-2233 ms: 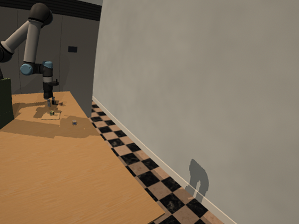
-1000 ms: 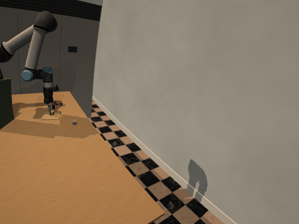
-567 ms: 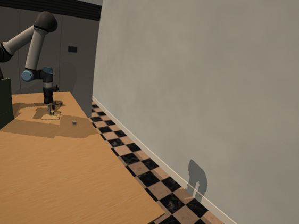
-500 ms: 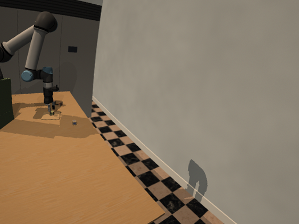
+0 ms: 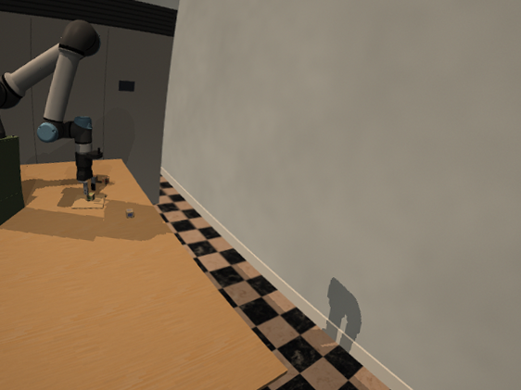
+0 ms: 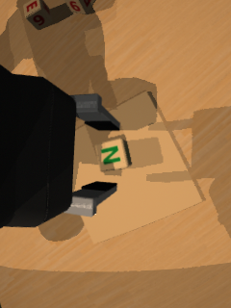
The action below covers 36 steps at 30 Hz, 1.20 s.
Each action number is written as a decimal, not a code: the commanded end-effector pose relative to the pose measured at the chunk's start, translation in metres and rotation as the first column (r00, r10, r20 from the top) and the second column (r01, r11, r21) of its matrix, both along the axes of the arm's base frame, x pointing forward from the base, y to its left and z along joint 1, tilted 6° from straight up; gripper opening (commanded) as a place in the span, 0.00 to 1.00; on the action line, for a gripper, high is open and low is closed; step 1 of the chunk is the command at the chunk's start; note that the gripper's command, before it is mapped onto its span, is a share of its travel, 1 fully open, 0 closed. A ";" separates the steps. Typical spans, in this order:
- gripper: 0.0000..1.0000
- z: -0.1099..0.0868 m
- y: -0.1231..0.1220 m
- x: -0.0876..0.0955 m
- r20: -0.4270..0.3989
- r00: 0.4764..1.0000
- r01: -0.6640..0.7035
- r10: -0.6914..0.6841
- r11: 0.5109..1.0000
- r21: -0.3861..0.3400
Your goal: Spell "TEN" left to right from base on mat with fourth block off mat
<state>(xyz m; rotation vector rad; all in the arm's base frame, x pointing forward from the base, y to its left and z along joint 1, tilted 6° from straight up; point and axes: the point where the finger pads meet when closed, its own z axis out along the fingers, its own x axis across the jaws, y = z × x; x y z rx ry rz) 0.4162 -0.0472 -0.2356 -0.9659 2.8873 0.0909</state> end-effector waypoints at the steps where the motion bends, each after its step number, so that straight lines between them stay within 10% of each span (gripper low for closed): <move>1: 1.00 0.000 0.000 0.000 0.001 1.000 0.000 0.000 1.000 -0.001; 36: 1.00 -0.033 0.003 0.003 0.001 1.000 0.000 0.000 1.000 -0.001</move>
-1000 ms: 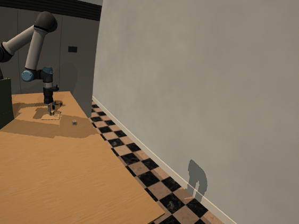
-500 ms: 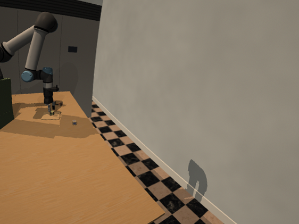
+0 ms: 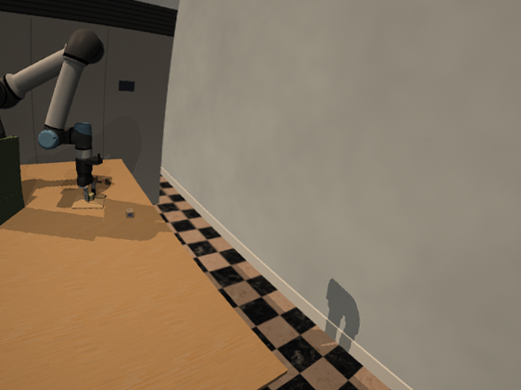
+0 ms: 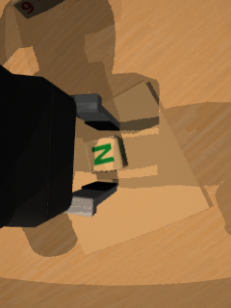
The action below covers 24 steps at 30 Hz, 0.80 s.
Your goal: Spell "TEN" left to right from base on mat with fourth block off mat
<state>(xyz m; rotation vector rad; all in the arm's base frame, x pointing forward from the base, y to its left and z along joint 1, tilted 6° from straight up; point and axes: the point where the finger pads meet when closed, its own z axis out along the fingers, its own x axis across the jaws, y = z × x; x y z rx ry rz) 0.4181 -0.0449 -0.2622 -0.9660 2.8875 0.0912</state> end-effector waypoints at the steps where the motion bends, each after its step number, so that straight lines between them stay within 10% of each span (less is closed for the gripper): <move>1: 1.00 -0.008 0.000 0.001 0.001 1.000 0.000 0.000 1.000 -0.001; 24: 1.00 -0.010 0.001 0.001 0.001 1.000 0.000 0.000 1.000 -0.001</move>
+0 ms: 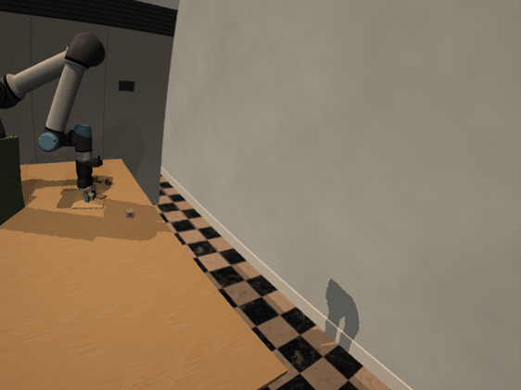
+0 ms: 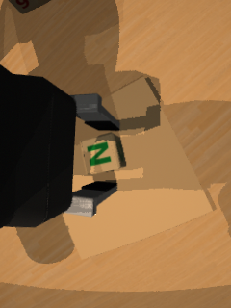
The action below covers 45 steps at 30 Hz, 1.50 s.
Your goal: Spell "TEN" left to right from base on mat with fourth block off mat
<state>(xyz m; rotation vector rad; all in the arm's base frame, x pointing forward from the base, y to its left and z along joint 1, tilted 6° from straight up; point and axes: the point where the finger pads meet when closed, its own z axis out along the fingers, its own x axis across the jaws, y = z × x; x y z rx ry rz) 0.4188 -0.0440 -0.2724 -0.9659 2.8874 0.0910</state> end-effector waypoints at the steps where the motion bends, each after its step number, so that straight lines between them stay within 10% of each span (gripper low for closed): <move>1: 1.00 0.000 0.000 0.000 0.001 1.000 0.000 0.000 1.000 -0.001; 34: 0.87 0.000 0.000 0.000 0.001 1.000 0.000 0.000 1.000 -0.001; 35: 0.57 0.000 0.000 0.000 0.001 1.000 0.000 0.000 1.000 -0.001; 45: 0.57 0.000 0.000 0.000 0.001 1.000 0.000 0.000 1.000 -0.001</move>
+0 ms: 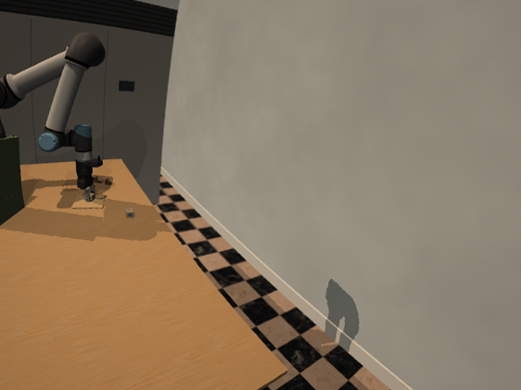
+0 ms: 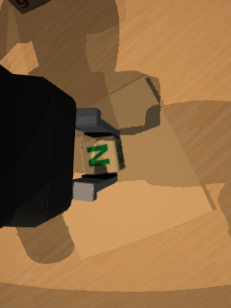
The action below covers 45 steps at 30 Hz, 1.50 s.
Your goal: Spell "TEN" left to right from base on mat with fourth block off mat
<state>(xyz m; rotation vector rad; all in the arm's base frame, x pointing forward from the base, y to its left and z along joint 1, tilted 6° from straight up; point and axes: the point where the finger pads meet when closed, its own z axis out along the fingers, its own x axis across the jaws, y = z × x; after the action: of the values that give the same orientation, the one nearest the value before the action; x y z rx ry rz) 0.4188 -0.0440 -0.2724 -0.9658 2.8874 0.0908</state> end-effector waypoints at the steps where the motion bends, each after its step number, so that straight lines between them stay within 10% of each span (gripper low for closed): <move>1: 0.57 0.000 0.000 0.000 0.001 1.000 0.000 0.000 1.000 0.000; 31: 0.57 0.003 0.000 0.000 0.001 1.000 0.000 0.000 1.000 0.000; 45: 0.57 0.040 -0.004 -0.002 0.001 1.000 0.000 0.000 1.000 0.000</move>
<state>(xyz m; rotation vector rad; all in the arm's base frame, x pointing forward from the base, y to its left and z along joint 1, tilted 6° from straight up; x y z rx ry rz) 0.4169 -0.0462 -0.2468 -0.9660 2.8879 0.0919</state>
